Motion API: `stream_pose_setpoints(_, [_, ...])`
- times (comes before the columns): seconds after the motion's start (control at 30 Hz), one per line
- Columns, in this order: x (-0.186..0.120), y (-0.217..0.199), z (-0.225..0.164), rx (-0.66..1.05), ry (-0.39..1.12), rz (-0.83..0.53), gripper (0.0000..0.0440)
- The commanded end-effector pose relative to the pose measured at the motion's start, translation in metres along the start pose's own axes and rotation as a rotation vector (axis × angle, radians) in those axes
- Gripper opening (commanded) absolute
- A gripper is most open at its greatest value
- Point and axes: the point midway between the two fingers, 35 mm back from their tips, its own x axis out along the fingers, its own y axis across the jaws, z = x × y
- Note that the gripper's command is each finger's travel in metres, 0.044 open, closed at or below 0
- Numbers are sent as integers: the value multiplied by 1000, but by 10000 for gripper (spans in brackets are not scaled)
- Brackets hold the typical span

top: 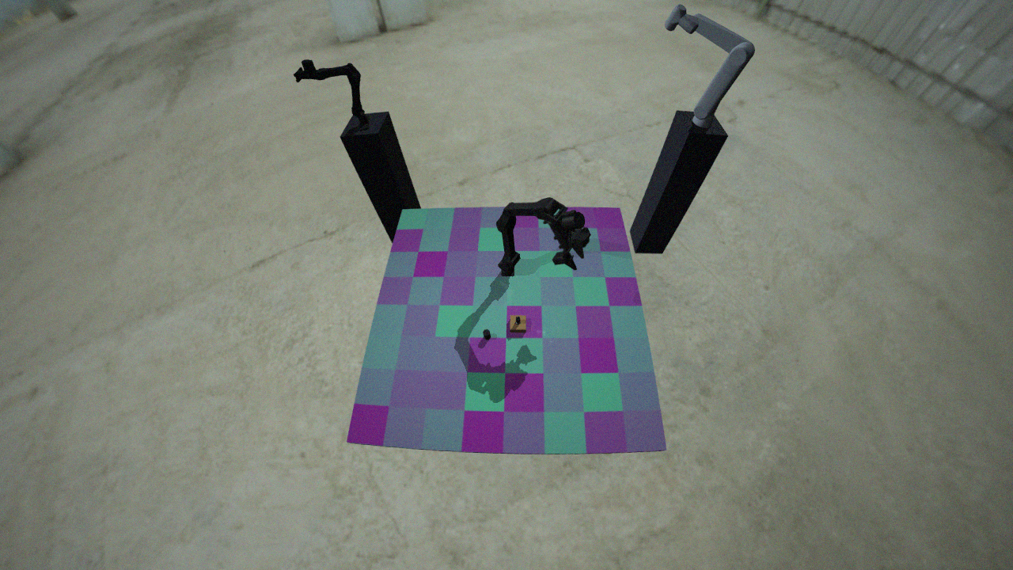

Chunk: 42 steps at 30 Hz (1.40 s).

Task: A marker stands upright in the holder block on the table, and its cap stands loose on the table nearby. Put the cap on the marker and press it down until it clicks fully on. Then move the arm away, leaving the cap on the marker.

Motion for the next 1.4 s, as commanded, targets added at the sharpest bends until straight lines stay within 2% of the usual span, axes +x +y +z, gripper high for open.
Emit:
stream_pose_setpoints(0.0, [6,-10,-4,29,31,-7,334])
stream_pose_setpoints(1.37, [48,-124,-70,346,306,-87,336])
